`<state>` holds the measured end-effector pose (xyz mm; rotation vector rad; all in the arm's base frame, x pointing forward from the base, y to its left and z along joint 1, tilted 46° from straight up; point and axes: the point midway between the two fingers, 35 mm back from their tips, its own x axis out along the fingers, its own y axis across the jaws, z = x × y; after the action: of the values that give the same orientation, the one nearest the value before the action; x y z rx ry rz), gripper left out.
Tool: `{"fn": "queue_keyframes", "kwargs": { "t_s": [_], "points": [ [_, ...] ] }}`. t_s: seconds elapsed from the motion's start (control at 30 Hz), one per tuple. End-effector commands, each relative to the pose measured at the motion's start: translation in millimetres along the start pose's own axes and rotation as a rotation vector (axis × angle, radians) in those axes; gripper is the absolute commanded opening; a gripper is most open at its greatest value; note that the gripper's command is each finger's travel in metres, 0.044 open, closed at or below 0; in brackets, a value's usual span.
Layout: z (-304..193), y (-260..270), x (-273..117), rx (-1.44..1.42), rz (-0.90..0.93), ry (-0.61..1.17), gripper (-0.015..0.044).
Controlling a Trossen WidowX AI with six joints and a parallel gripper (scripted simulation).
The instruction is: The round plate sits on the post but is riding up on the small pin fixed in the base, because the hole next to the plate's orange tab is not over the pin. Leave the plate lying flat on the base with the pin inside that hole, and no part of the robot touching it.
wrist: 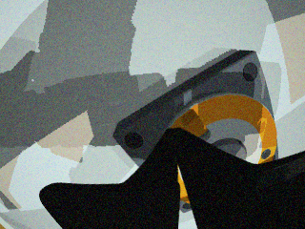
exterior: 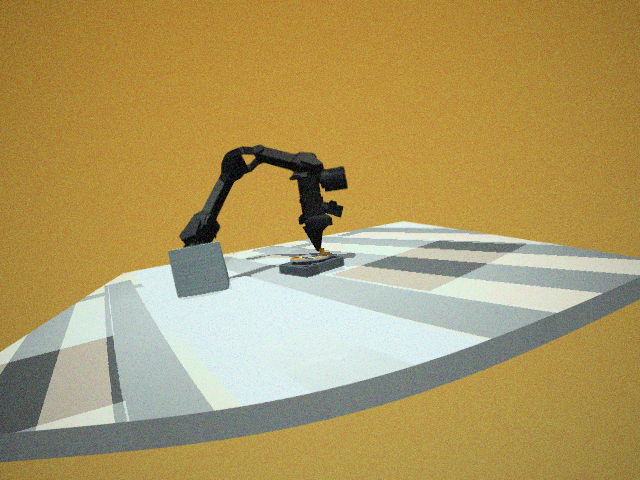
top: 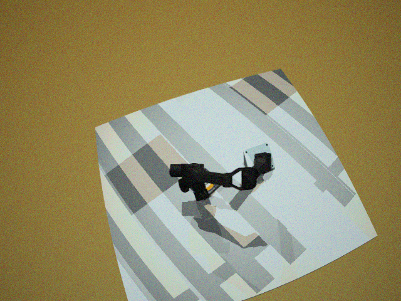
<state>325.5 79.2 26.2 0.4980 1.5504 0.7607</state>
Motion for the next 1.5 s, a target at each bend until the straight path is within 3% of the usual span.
{"fn": "queue_keyframes", "kwargs": {
  "t_s": [0.0,1.47],
  "points": [
    [7.4,-4.6,-0.9,-0.014,-0.004,-0.009,0.0000],
    [16.6,-57.3,-4.7,-0.015,-0.006,-0.009,0.0000]
  ]
}}
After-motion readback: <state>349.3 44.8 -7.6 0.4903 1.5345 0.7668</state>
